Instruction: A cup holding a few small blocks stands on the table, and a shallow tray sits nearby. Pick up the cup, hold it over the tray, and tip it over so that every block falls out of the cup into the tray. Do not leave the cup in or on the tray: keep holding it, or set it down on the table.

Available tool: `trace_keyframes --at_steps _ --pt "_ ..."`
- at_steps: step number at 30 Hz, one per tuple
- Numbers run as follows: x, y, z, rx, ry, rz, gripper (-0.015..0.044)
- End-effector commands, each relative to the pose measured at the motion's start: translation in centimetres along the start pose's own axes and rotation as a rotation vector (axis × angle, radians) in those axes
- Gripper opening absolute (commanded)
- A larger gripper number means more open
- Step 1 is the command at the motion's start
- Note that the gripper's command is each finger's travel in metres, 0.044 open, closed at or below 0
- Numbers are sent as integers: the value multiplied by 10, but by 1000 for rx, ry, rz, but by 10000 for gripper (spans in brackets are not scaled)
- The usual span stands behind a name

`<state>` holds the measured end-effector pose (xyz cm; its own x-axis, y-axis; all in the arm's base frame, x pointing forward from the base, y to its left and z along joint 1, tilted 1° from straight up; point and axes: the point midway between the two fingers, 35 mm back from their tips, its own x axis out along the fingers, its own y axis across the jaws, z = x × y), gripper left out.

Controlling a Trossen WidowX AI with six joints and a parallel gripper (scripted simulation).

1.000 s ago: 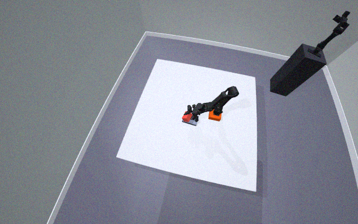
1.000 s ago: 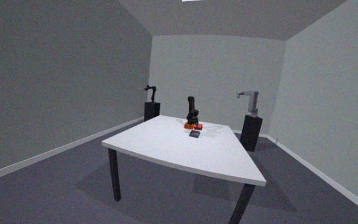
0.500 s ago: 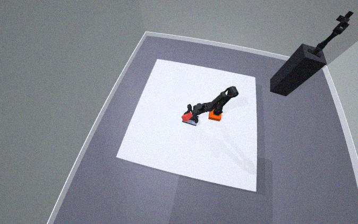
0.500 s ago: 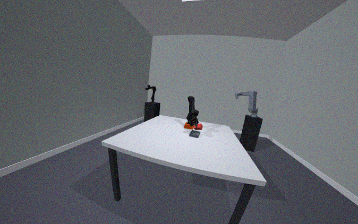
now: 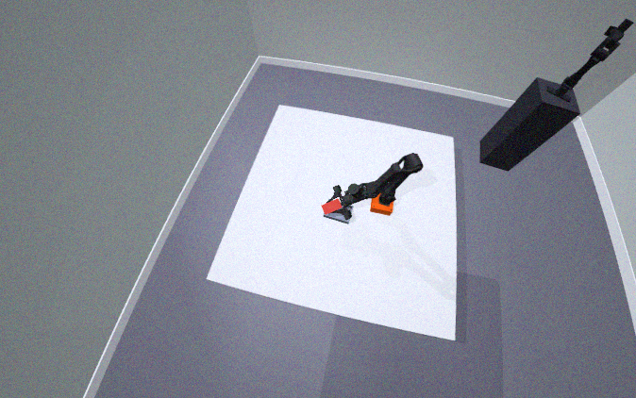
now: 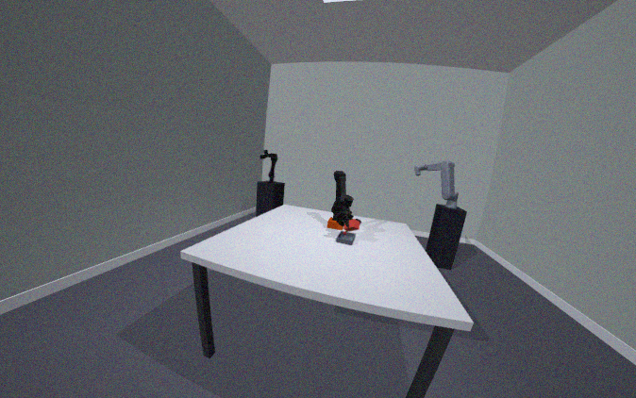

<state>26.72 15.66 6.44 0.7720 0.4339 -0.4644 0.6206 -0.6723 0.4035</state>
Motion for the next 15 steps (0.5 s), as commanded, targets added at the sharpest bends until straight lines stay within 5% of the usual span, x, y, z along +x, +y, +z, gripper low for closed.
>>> trace_keyframes --at_steps 1,15 --pt "1 1 0 79 1 5 0" --pt "2 0 0 352 2 4 0"
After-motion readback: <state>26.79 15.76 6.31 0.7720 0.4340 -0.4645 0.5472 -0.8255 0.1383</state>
